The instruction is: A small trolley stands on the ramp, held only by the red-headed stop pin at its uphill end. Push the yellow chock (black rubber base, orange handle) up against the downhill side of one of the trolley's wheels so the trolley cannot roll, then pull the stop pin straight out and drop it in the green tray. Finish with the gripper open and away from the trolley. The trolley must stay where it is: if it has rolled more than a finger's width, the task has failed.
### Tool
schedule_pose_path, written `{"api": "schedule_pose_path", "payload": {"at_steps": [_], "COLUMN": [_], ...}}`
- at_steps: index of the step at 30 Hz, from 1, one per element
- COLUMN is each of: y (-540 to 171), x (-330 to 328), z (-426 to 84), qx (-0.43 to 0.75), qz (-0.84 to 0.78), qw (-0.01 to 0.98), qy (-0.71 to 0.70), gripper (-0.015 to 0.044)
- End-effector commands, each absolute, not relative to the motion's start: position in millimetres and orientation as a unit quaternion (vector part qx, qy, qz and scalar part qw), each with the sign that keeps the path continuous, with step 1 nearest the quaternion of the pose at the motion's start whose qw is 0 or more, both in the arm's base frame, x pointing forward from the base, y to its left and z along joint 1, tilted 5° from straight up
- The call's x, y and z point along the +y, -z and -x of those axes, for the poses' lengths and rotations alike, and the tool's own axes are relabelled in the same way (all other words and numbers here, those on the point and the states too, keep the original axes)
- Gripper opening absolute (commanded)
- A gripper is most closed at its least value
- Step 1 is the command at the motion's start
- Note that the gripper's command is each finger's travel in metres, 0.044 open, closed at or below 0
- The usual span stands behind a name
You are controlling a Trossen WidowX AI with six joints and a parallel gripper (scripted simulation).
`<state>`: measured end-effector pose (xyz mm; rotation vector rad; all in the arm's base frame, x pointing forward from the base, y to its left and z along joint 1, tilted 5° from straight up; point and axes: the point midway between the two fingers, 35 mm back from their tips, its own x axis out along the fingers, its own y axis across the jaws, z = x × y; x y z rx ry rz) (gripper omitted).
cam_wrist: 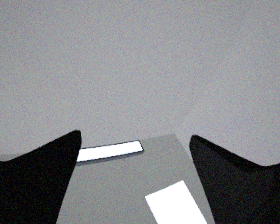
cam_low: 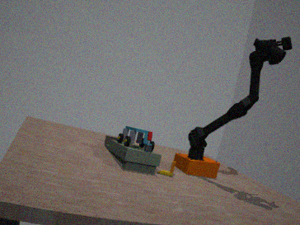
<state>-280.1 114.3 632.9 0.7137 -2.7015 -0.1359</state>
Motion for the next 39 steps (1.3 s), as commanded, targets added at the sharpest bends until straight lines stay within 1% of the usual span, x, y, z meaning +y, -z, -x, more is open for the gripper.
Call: {"api": "schedule_pose_path", "payload": {"at_steps": [1, 4, 8, 15, 20, 25, 32, 39], "y": [-633.6, -644.3, -669.7, -695.9, -703.0, -696.6, -668.7, -618.8], "x": [113.2, 95.8, 47.3, -23.0, -71.0, -104.9, -128.6, -122.9], "z": [279.7, 271.9, 242.8, 176.0, 108.0, 34.4, -70.7, -173.1], "qx": [-0.951, -0.943, -0.914, -0.853, -0.789, -0.718, -0.599, -0.456], "qz": [-0.252, -0.26, -0.291, -0.351, -0.414, -0.485, -0.585, -0.681], "qw": [0.173, 0.2, 0.271, 0.371, 0.441, 0.491, 0.54, 0.567], "qy": [0.049, 0.061, 0.086, 0.105, 0.107, 0.093, 0.078, 0.078], "gripper": [0.0374, 0.0295, 0.019, 0.019, 0.019, 0.019, 0.019, 0.019]}}
